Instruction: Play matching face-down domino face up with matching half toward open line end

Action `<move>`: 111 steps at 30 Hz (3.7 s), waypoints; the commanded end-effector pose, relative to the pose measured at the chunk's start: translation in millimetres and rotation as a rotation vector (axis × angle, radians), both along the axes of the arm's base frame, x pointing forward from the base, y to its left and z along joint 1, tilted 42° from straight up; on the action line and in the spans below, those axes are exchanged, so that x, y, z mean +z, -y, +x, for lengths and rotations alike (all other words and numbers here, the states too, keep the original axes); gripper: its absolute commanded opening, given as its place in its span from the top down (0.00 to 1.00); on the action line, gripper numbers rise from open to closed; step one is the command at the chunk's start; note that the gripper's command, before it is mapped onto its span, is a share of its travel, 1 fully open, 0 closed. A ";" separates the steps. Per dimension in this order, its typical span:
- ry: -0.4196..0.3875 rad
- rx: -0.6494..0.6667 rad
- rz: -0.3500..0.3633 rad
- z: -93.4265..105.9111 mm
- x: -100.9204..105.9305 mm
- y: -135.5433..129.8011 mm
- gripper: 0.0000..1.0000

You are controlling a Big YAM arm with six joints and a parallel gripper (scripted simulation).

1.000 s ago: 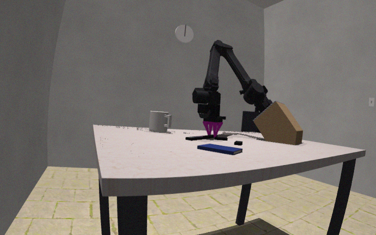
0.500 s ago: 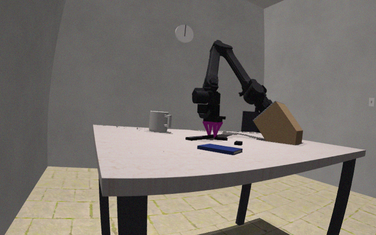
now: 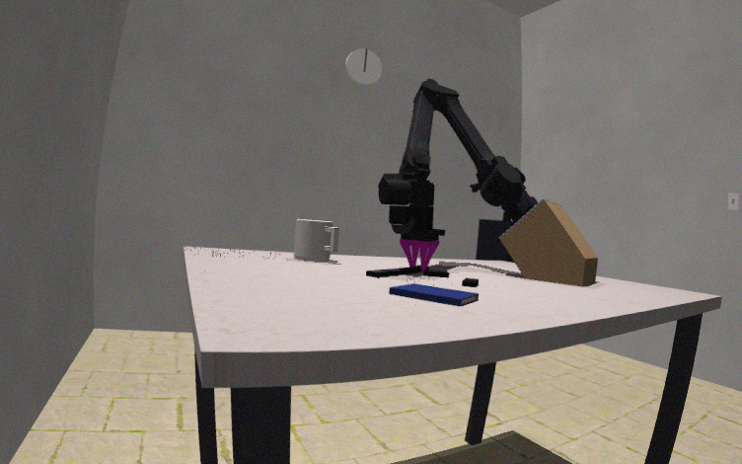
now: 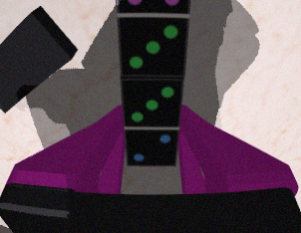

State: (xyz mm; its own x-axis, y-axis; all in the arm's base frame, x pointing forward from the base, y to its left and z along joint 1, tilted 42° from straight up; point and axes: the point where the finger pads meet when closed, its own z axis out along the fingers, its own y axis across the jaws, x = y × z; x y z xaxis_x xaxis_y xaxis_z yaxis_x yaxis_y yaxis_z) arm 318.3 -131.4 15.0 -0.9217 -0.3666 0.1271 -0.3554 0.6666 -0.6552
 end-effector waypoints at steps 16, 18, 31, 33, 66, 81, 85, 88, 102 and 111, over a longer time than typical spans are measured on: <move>0.010 0.000 0.001 12.6 5.2 -4.1 0.78; 0.010 0.000 0.001 12.6 5.2 -4.1 0.78; 0.004 -0.004 0.002 12.2 5.3 -4.4 0.06; 0.004 -0.004 0.002 12.2 5.3 -4.4 0.06; 0.014 0.003 0.001 13.4 6.3 -4.5 0.06; 0.018 0.006 0.001 14.0 6.8 -4.5 0.06; 0.018 0.006 0.001 14.0 6.8 -4.5 0.06; 0.018 0.006 0.001 14.0 6.8 -4.5 0.06; 0.023 0.009 0.001 14.6 7.3 -4.5 0.06; 0.009 0.001 0.001 6.3 13.3 -10.7 0.06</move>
